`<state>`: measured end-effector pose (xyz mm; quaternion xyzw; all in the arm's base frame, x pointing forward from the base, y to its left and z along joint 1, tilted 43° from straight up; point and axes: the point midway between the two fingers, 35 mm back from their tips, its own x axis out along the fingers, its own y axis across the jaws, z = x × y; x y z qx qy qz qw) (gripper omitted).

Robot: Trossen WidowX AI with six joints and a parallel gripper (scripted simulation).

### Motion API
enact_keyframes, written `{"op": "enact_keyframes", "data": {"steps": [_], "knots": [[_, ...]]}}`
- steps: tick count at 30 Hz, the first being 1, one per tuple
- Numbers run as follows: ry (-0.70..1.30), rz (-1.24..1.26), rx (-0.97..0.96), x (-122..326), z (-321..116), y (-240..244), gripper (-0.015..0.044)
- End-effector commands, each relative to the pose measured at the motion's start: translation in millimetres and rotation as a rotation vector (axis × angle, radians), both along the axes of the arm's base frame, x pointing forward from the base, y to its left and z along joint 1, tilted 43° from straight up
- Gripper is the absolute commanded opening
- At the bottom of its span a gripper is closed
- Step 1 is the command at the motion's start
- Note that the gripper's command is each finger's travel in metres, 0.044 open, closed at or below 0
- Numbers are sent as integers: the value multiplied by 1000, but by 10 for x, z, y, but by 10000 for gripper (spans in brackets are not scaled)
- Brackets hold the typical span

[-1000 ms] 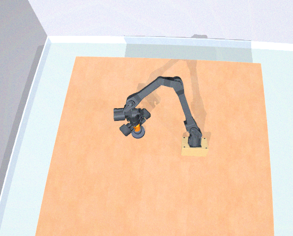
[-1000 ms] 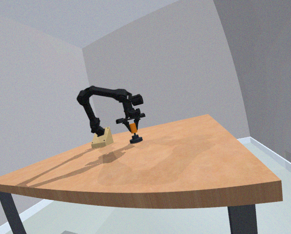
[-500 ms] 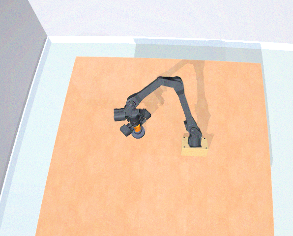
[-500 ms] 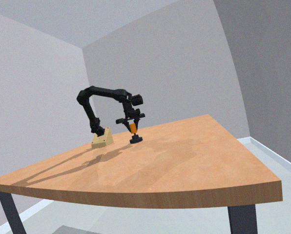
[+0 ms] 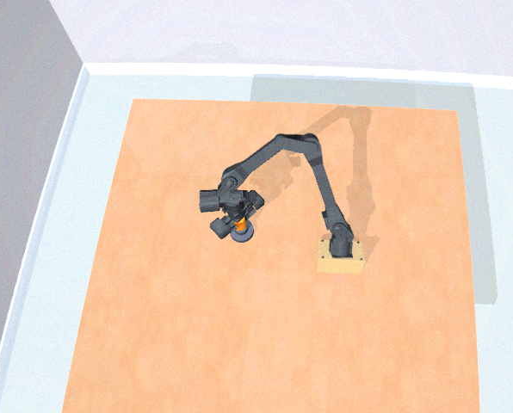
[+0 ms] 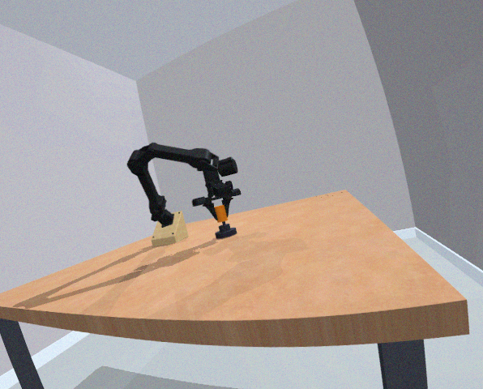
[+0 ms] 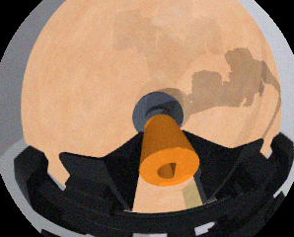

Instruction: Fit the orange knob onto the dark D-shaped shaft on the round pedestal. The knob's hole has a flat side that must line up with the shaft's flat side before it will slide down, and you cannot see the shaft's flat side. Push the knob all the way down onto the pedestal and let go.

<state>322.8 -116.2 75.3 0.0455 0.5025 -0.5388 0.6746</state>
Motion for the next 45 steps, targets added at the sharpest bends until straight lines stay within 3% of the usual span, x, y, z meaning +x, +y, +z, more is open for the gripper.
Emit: {"op": "enact_keyframes", "data": {"steps": [1,45], "knots": [[-34,-34,-4,3,-4,0,0],[-41,-41,-5,3,7,11,0]]}}
